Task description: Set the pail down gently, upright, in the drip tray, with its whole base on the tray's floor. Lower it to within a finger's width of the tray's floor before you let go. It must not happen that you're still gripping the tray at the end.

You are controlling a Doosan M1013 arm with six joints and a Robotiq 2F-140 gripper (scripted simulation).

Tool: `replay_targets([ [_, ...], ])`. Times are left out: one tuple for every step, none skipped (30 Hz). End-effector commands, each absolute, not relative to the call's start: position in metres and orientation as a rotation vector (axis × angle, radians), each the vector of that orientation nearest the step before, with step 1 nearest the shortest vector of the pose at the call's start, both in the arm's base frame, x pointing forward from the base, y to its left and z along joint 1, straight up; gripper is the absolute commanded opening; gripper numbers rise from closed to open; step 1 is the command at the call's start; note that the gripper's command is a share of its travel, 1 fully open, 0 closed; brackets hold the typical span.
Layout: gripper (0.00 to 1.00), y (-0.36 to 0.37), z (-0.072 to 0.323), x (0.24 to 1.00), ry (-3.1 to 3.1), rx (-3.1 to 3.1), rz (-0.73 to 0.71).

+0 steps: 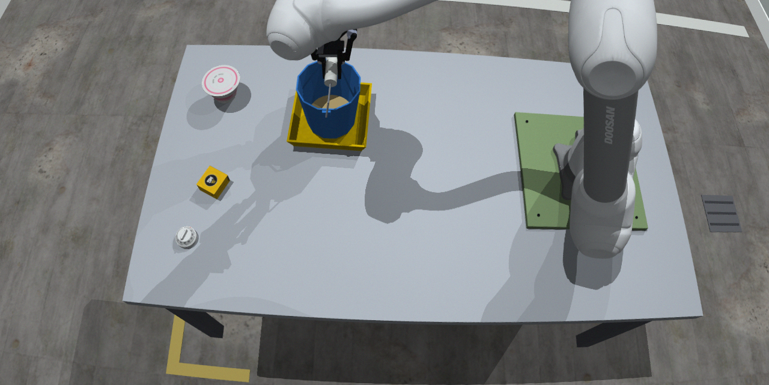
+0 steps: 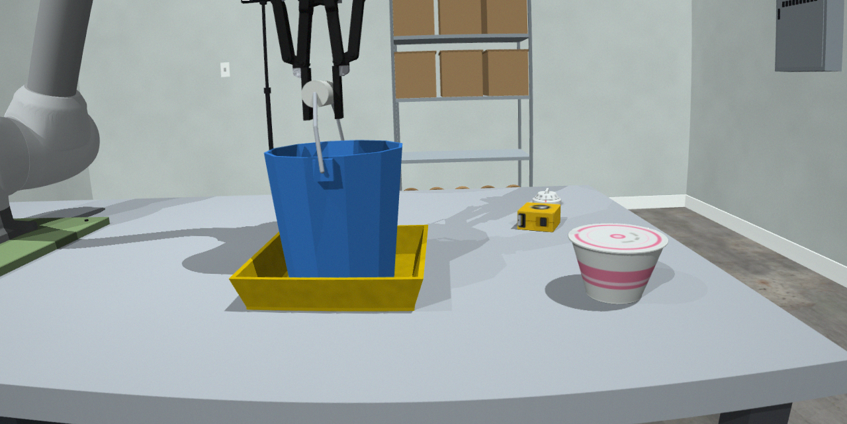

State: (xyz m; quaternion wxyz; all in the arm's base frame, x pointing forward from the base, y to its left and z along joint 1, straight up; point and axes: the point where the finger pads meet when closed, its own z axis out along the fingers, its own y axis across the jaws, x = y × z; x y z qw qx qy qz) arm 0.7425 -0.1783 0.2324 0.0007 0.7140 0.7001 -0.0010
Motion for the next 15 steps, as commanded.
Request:
replay_targets([
  [0.1,-0.1783,0.2336,0.7428,2.198,2.241,-0.001],
  [0.1,-0.1783,0.2336,0.7428,2.198,2.241,-0.001],
  [0.1,-0.1783,0.2336,0.7428,2.198,2.241,-0.001],
  [0.1,-0.1783,0.2336,0.7428,2.198,2.241,-0.001],
  [0.1,-0.1783,0.2336,0.7428,2.198,2.241,-0.001],
  [0.1,-0.1783,0.2336,0.7428,2.198,2.241,-0.001],
  [0.1,-0.1783,0.2336,0.7428,2.198,2.241,-0.001],
  [0.1,-0.1783,0.2336,0.7428,2.198,2.241,-0.001],
  [0.1,-0.1783,0.2336,0.7428,2.198,2.241,-0.001],
  [1.0,-0.1783,0.2336,0.7428,2.198,2.241,-0.001],
  [1.0,-0.1783,0.2336,0.7428,2.198,2.241,-0.001],
  [1.0,-0.1783,0.2336,0.7428,2.198,2.241,-0.001],
  [1.0,-0.1783,0.2336,0.7428,2.198,2.241,-0.001],
  [1.0,-0.1783,0.2336,0.7428,2.198,2.241,-0.001],
  [1.0,-0.1783,0.2336,0.7428,2.198,2.241,-0.001],
])
